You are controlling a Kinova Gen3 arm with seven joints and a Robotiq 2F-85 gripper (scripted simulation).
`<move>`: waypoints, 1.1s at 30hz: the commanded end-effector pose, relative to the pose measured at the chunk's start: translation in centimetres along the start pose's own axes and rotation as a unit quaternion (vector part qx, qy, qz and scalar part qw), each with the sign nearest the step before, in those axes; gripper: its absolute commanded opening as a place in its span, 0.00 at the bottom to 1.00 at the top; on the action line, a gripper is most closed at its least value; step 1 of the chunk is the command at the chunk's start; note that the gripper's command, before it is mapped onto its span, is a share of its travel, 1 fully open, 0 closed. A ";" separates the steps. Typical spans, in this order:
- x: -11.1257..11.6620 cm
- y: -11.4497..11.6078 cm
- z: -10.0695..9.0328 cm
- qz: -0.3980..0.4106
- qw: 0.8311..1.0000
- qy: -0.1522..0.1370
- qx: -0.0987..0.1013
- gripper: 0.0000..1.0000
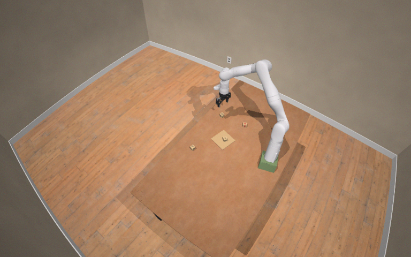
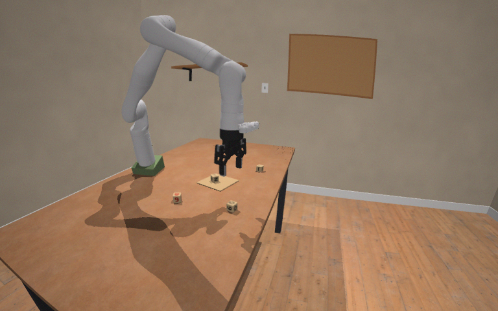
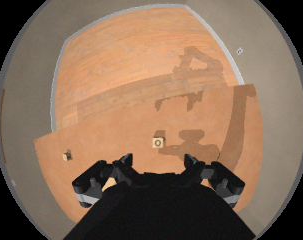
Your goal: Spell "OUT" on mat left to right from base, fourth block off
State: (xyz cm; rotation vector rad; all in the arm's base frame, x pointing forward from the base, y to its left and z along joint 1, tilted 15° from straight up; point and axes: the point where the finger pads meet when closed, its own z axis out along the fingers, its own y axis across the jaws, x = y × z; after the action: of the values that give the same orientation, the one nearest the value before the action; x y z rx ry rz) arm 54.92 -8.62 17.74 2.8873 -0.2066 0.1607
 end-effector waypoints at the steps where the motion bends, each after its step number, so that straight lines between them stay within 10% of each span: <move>1: 0.1 0.0 -0.1 0.000 1.000 0.001 0.000 1.00; 33: -0.1 -0.2 1.3 0.190 0.982 -0.005 0.002 1.00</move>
State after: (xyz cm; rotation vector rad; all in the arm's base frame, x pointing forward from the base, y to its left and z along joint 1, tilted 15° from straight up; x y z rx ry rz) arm 54.93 -8.90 16.56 2.8318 -0.7200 0.2077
